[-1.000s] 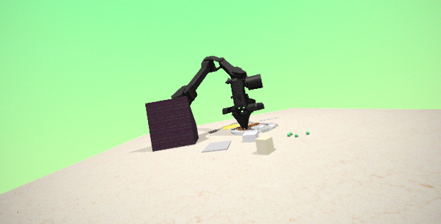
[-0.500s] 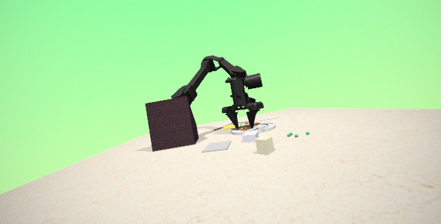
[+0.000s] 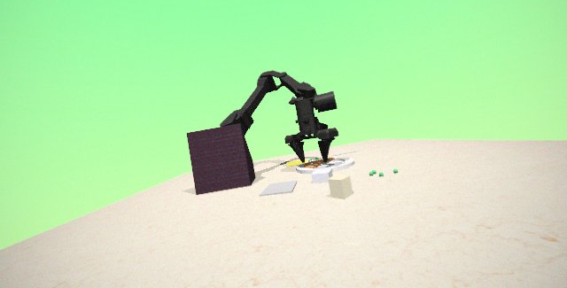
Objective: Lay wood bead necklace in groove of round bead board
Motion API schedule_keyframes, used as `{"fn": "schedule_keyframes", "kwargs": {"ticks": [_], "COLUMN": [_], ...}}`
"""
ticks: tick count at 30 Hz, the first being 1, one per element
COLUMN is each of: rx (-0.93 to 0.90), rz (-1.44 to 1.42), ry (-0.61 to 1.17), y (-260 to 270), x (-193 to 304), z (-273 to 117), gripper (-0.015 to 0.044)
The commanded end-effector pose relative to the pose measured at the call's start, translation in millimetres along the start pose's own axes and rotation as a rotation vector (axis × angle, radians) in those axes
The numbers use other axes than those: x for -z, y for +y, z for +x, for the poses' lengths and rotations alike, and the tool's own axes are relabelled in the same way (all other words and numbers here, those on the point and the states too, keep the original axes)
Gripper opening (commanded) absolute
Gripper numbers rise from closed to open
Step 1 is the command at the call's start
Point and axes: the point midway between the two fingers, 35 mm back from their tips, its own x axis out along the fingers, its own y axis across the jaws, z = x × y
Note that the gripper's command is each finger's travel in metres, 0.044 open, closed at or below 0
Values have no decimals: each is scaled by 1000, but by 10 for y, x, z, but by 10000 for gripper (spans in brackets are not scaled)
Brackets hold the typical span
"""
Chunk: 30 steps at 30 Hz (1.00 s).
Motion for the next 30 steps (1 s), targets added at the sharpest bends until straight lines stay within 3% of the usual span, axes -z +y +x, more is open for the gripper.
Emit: {"fn": "schedule_keyframes", "kwargs": {"ticks": [1,11,18,23,30], "rx": [1,1,1,1,1], "rz": [-5,-5,-444,-459,-459], "ry": [2,2,3,3,3], "y": [-2,-2,71,74,73], "x": [2,2,-151,-156,-156], "z": [-6,-6,-239,-247,-213], "gripper": [440,440,256,125,120]}}
